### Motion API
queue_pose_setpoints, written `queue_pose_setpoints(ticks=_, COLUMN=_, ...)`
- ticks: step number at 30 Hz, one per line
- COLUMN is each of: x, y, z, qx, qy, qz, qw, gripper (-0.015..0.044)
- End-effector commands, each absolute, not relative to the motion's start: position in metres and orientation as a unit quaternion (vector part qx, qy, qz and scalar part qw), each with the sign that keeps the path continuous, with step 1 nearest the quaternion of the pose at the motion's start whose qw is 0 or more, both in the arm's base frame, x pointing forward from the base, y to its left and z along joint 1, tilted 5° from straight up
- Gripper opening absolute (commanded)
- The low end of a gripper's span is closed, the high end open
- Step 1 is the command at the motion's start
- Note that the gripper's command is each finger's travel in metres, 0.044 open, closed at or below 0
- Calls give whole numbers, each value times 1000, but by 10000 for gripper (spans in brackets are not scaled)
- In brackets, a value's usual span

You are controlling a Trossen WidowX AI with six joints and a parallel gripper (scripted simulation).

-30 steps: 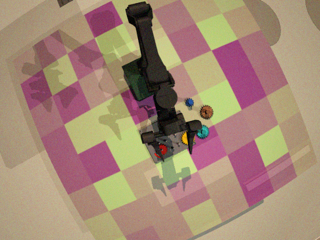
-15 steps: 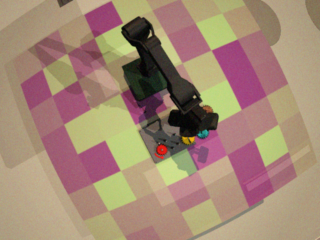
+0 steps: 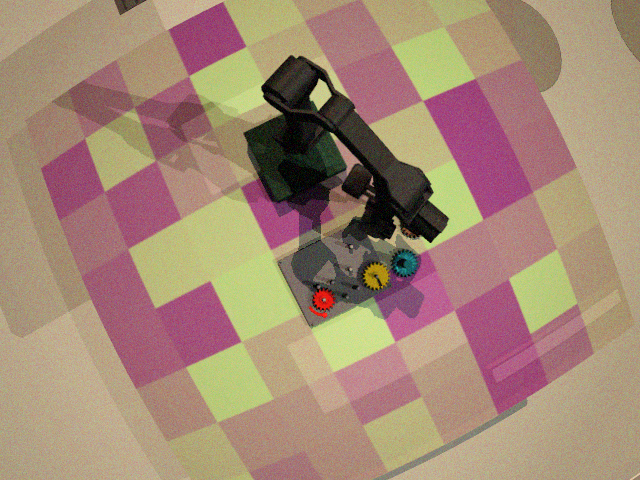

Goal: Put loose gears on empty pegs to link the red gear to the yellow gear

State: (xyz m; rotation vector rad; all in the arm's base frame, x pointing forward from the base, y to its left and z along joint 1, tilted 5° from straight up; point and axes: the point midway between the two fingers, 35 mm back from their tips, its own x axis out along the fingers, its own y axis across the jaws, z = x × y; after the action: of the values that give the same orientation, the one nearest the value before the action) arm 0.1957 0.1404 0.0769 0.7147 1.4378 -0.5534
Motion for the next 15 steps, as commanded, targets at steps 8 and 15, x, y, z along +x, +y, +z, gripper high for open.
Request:
queue_pose_setpoints(ticks=8, x=197, y=142, z=60, qx=318, qy=637, qz=-247, qw=658, gripper=440)
queue_pose_setpoints(ticks=15, x=198, y=143, z=49, qx=318, qy=637, qz=-247, qw=658, gripper=440)
